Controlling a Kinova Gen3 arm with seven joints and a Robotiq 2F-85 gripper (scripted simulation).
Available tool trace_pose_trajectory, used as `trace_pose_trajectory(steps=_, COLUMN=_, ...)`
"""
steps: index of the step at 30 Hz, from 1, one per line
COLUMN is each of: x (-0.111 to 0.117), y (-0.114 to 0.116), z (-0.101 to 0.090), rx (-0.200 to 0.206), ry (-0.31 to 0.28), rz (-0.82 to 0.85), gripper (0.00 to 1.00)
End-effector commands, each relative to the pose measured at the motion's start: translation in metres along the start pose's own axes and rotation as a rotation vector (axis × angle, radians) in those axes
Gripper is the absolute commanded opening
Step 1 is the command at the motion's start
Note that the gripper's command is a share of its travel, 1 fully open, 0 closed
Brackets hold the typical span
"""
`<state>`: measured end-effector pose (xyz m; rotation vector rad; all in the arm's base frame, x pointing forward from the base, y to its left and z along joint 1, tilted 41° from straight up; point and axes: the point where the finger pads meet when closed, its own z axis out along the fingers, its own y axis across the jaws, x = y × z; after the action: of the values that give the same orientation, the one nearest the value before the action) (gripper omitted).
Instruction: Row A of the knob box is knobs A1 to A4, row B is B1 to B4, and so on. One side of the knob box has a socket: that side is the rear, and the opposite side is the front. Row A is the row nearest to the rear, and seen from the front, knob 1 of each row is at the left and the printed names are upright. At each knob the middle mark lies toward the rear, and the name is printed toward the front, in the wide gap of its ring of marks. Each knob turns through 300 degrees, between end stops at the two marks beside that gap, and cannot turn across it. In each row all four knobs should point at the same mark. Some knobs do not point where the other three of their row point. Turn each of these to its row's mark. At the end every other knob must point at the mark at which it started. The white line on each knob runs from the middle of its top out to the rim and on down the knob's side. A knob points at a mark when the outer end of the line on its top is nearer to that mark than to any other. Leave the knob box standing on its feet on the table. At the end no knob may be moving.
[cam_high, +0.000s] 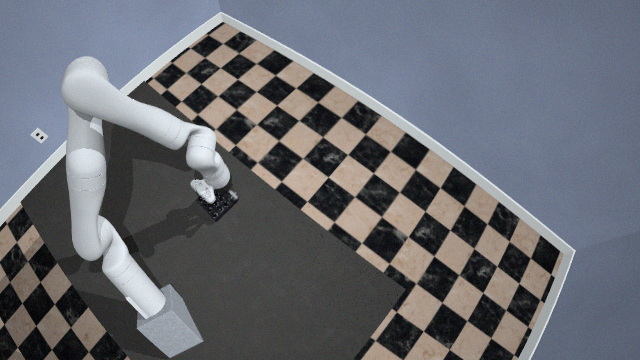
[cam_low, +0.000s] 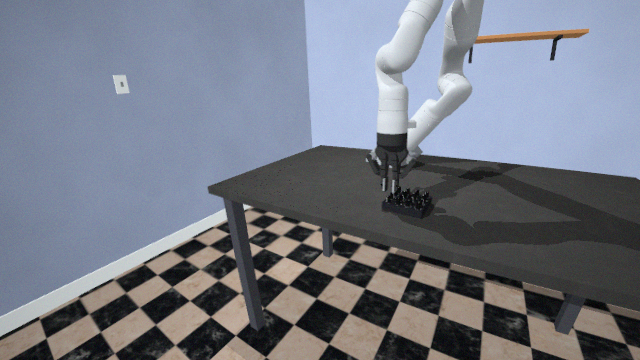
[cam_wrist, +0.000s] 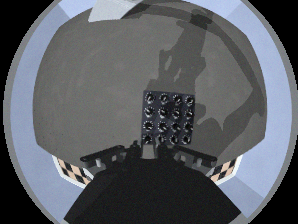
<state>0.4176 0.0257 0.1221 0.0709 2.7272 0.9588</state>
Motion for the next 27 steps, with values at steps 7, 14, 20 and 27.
trace_pose_trajectory(steps=7, x=0.0003, y=0.0013, z=0.0070, rx=-0.003, ry=0.001, rz=0.000, gripper=0.19)
trace_pose_trajectory(steps=14, x=0.0001, y=0.0012, z=0.0084, rx=-0.003, ry=0.000, rz=0.000, gripper=0.19)
trace_pose_trajectory(steps=20, x=0.0001, y=0.0012, z=0.0085, rx=-0.003, ry=0.000, rz=0.000, gripper=0.19)
trace_pose_trajectory(steps=27, x=0.0001, y=0.0012, z=0.0085, rx=-0.003, ry=0.000, rz=0.000, gripper=0.19)
